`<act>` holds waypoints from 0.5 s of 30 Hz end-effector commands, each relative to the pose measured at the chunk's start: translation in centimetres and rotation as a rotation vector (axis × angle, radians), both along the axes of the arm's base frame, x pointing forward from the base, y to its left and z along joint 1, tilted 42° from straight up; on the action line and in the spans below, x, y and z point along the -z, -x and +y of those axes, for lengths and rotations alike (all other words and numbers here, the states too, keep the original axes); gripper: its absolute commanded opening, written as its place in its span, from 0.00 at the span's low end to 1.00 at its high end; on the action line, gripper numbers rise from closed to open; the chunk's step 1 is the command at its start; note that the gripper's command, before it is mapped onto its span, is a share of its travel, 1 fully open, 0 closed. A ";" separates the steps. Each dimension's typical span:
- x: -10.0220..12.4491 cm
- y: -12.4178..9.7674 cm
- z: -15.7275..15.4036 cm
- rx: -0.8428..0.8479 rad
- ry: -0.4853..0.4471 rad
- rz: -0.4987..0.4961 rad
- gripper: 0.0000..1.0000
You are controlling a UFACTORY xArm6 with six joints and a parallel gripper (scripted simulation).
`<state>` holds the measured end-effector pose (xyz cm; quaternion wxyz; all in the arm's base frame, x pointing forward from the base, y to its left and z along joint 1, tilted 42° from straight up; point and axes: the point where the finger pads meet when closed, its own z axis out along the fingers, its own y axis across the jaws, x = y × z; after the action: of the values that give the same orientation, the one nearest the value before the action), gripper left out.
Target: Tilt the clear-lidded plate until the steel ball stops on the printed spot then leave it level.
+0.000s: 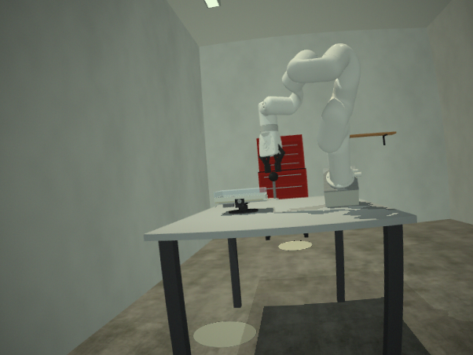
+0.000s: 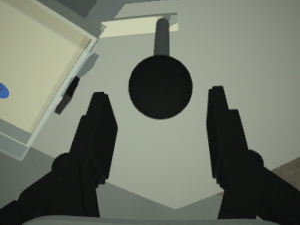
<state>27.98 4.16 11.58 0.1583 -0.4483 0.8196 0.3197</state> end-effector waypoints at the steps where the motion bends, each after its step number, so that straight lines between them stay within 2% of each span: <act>1: -0.5 -0.1 -0.5 0.001 0.001 -0.002 0.61; 15: -1.6 -0.1 -1.4 0.001 0.001 -0.002 0.61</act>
<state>28.01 2.96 12.93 0.1582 -0.4482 0.8196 0.3199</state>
